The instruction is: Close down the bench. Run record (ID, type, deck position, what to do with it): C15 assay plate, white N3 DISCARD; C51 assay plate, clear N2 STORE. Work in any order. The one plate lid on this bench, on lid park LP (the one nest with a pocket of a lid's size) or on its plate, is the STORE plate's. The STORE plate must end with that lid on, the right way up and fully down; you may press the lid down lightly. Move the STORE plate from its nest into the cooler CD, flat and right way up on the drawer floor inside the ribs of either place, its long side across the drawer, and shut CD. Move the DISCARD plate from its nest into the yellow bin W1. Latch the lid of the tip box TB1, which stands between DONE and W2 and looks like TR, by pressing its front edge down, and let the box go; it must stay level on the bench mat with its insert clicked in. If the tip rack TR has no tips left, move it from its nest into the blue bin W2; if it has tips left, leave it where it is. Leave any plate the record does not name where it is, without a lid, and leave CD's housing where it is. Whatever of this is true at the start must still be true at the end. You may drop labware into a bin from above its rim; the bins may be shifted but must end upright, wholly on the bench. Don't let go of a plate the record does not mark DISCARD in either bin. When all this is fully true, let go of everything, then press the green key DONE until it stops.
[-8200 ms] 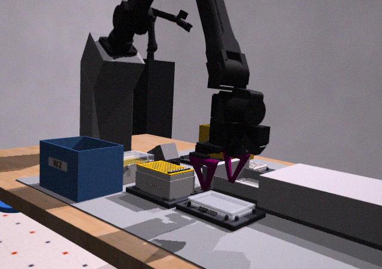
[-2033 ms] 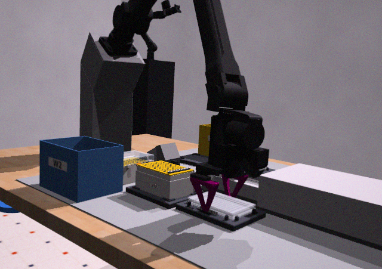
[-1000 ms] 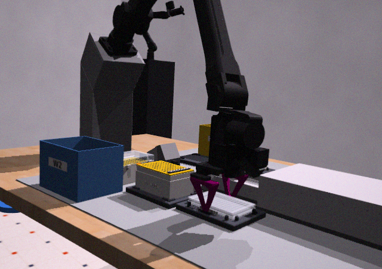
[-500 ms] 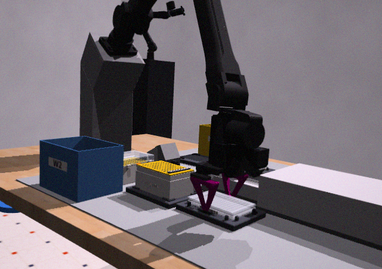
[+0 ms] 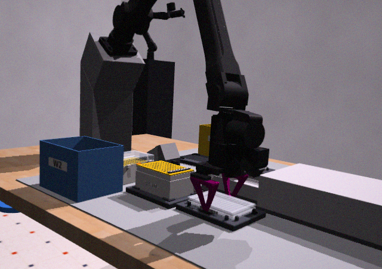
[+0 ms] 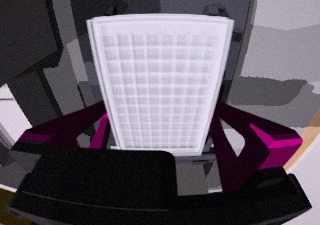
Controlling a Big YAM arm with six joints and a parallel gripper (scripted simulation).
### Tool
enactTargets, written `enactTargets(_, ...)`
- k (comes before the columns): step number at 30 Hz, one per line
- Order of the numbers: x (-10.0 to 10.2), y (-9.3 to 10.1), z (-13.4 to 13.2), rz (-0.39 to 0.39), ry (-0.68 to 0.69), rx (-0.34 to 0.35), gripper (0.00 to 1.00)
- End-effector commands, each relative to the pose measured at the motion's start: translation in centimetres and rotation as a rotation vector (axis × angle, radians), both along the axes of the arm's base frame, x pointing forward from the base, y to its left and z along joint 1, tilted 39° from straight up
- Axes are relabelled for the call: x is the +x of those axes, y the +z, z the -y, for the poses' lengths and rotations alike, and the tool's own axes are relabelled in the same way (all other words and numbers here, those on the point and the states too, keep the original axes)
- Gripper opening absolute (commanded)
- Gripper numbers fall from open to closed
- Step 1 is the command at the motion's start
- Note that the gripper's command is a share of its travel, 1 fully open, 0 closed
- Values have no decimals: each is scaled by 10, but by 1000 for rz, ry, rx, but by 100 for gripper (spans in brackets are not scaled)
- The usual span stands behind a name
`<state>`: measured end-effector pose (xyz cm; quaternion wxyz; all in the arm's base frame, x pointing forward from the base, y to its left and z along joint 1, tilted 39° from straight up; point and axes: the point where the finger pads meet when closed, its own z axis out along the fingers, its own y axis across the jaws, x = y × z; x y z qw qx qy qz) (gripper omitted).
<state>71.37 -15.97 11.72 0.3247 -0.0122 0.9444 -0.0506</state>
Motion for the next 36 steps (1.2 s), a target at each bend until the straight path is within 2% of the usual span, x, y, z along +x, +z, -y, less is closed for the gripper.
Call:
enactTargets(1,6,51,-1,74,6,-16,0)
enactTargets(15,6,51,-1,74,6,-16,0)
enactTargets(17,-3,41,-2,47,5,-10,0)
enactTargets(36,-20,58,2,46,1,-14,0)
